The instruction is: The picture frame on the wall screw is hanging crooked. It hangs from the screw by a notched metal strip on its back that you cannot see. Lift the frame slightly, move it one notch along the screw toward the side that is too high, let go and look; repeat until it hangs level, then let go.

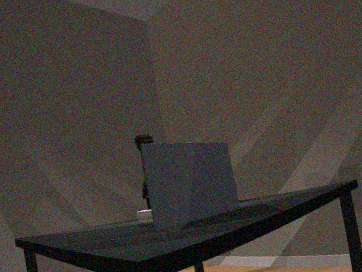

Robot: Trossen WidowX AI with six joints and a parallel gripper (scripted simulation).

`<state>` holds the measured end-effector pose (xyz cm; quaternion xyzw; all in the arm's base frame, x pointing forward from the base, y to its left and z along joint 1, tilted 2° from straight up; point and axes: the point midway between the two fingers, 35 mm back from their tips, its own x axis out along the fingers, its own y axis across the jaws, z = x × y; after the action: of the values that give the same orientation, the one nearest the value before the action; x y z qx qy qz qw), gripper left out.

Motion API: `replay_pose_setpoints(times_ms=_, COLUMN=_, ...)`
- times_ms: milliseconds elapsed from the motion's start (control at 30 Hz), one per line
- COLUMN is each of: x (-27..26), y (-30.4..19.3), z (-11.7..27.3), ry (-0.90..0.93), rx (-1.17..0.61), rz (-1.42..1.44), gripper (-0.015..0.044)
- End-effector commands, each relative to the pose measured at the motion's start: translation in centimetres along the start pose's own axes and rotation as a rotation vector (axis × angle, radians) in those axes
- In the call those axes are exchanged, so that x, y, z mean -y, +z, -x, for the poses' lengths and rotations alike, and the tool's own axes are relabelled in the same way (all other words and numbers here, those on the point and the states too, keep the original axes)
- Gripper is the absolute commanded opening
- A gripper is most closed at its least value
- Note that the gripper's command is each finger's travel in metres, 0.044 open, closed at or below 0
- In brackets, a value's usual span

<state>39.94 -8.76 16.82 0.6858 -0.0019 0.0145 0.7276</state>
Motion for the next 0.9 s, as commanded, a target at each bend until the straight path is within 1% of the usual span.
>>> replay_pose_setpoints(times_ms=0, x=-0.1, y=0.2, z=1.0, ry=0.000, rx=0.000, rz=-0.023, gripper=0.0260)
replay_pose_setpoints(times_ms=167, x=0.2, y=0.3, z=8.0, ry=-0.003, rx=0.004, rz=-0.149, gripper=0.0260)
replay_pose_setpoints(times_ms=233, x=0.5, y=0.0, z=9.8, ry=-0.004, rx=0.005, rz=-0.183, gripper=0.0260)
replay_pose_setpoints(times_ms=367, x=0.6, y=0.0, z=10.0, ry=-0.004, rx=0.005, rz=-0.188, gripper=0.0260)
replay_pose_setpoints(times_ms=400, x=0.4, y=0.4, z=9.2, ry=-0.006, rx=0.012, rz=-0.166, gripper=0.0260)
replay_pose_setpoints(times_ms=433, x=0.2, y=0.6, z=9.5, ry=-0.006, rx=0.012, rz=-0.172, gripper=0.0260)
replay_pose_setpoints(times_ms=633, x=-1.7, y=2.3, z=13.6, ry=-0.007, rx=0.009, rz=-0.238, gripper=0.0260)
replay_pose_setpoints(times_ms=867, x=-3.1, y=2.3, z=18.4, ry=-0.011, rx=0.006, rz=-0.318, gripper=0.0260)
